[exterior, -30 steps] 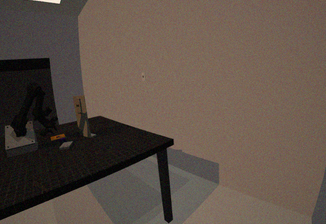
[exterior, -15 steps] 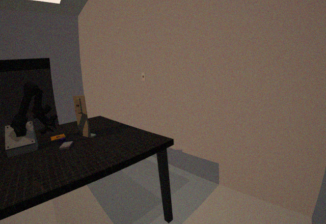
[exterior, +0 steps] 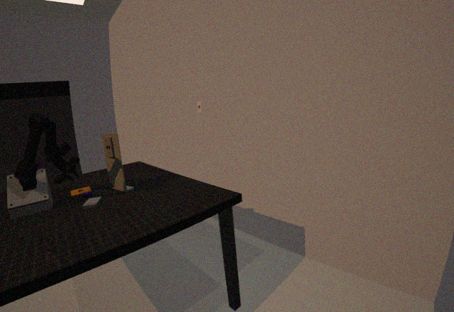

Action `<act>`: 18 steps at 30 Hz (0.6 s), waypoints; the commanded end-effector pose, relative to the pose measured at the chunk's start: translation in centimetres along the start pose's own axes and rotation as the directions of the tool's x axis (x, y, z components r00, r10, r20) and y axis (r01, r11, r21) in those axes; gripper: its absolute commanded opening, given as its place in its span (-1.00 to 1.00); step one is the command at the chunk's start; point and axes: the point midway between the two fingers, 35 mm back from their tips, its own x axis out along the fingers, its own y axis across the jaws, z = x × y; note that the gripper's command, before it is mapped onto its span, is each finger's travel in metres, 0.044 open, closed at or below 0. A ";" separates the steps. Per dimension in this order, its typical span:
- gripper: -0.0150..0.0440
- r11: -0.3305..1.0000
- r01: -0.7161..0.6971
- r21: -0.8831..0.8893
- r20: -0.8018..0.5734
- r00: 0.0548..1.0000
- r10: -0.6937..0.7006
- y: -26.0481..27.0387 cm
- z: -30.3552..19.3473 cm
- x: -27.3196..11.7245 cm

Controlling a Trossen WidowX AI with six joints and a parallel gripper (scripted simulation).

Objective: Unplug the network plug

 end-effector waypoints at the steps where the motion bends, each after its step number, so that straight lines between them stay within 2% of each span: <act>1: 0.04 1.000 -0.017 0.014 0.006 1.000 0.017 0.9 0.2 -0.6; 18: 0.04 1.000 -0.018 0.014 0.008 1.000 0.018 1.8 0.2 -2.7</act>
